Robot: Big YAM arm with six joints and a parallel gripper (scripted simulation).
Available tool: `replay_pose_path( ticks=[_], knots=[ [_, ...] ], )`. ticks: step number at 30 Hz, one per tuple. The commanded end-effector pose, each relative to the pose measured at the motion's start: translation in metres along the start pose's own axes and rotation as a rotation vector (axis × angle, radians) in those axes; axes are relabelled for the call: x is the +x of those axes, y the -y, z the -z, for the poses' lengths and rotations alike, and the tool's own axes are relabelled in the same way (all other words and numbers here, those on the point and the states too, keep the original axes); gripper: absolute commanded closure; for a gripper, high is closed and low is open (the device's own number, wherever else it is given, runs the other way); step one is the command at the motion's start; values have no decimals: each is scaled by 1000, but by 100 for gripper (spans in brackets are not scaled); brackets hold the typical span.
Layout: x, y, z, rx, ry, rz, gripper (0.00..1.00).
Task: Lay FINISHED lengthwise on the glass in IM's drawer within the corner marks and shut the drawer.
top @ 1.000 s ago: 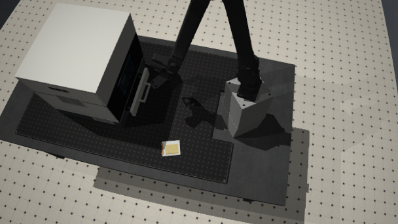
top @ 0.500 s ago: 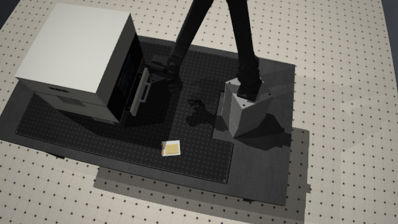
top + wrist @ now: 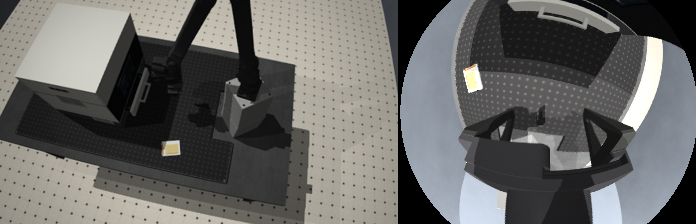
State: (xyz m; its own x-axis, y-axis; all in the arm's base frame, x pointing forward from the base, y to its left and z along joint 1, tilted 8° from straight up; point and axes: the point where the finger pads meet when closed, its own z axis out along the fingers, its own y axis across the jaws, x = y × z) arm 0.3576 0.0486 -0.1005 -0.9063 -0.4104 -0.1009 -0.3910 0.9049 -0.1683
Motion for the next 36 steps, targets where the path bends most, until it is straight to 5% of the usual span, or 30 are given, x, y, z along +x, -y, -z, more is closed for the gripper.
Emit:
replay_pose_path(
  ticks=[1,8,13,36],
  knots=[
    [1,-9,11,-16,-15,-164,0],
    [5,-6,2,-29,-57,-239,0],
    [0,-6,7,-27,-31,-226,0],
    [-97,23,-46,35,42,466,42]
  ],
)
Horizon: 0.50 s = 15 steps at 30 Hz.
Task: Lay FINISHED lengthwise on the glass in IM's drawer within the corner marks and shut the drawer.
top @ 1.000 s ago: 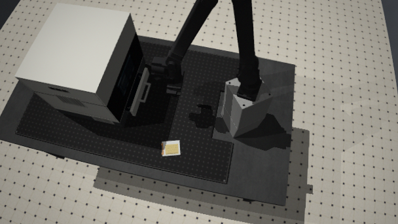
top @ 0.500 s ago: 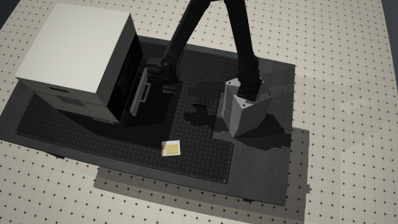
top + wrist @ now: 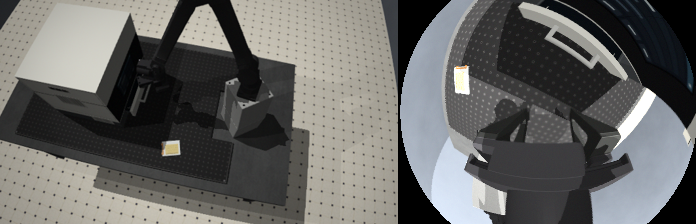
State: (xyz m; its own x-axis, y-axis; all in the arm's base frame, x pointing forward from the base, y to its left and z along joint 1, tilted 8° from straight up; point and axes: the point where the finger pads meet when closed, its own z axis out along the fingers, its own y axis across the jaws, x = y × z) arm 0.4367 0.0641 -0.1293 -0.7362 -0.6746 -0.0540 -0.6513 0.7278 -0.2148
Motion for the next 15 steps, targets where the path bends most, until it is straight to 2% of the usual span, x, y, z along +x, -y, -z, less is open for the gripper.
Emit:
replay_pose_path(
  ticks=[1,3,5,15],
  knots=[
    [-17,17,-7,16,26,147,42],
    [-17,17,-10,8,16,183,44],
    [-28,24,-15,25,35,247,48],
    [-64,47,-39,52,59,578,68]
  ],
)
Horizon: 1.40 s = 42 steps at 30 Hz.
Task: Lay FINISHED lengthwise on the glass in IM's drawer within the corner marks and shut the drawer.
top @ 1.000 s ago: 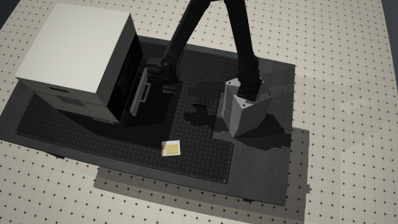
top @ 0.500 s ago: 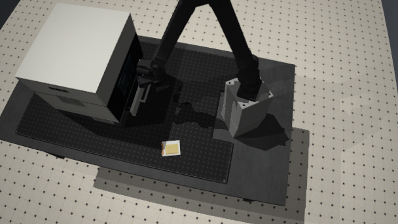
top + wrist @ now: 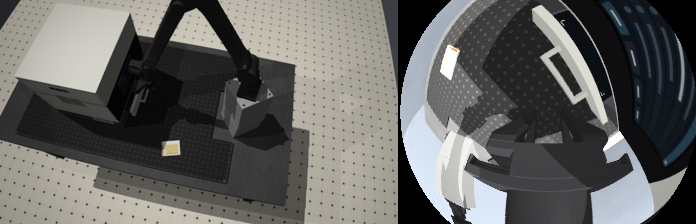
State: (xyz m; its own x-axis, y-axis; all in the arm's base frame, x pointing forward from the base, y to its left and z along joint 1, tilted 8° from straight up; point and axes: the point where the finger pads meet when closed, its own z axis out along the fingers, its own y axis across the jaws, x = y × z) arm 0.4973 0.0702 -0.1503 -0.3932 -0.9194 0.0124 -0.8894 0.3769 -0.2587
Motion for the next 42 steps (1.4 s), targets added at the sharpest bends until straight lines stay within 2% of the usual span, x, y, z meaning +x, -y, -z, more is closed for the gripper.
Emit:
replay_pose_path(
  ticks=[1,6,7,9,11,16,21,22,31,32,34,38,39,42],
  knots=[
    [-10,25,-11,21,23,183,69],
    [-15,33,-19,21,27,284,69],
    [-18,38,-20,41,38,314,69],
    [-16,35,-18,43,41,381,69],
    [-14,35,-6,60,50,446,69],
    [-12,30,-13,59,57,592,69],
    [-11,28,-13,53,56,594,69],
    [-20,31,-12,60,58,593,69],
    [-20,31,-12,60,58,593,69],
    [-17,27,-22,52,57,601,69],
    [-20,37,-23,67,59,595,69],
    [-19,37,-26,64,58,593,69],
    [-14,29,-29,45,53,595,69],
    [-18,38,-32,66,58,589,69]
  ],
)
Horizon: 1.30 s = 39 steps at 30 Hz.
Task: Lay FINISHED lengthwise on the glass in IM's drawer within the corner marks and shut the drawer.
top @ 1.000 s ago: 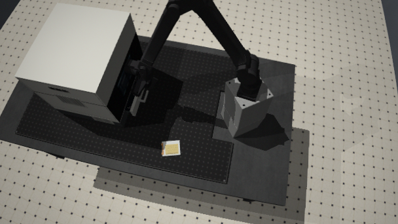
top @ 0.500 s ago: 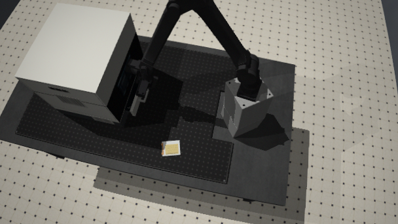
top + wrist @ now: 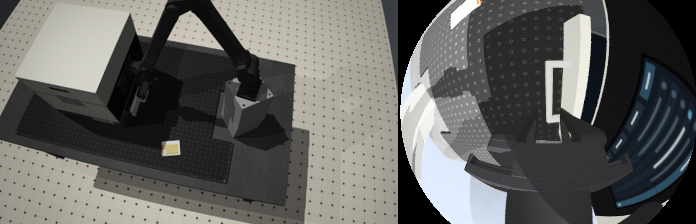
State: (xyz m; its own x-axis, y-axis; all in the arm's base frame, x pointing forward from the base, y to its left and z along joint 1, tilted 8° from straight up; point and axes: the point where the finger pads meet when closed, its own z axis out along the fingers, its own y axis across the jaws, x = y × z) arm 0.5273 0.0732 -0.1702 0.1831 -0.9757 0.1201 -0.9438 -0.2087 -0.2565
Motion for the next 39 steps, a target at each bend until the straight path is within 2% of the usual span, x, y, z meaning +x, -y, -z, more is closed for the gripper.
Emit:
replay_pose_path(
  ticks=[1,13,14,16,30,31,33,39],
  knots=[
    [7,16,-8,28,-1,-6,69],
    [6,14,-22,24,-1,-4,69],
    [3,10,-23,12,1,1,69],
    [4,15,-25,27,0,-1,69],
    [6,13,-42,23,-1,-4,69],
    [6,10,-44,11,-1,-5,69],
    [7,14,-46,25,-2,-5,69],
    [6,12,-54,21,-1,-3,69]
  ],
)
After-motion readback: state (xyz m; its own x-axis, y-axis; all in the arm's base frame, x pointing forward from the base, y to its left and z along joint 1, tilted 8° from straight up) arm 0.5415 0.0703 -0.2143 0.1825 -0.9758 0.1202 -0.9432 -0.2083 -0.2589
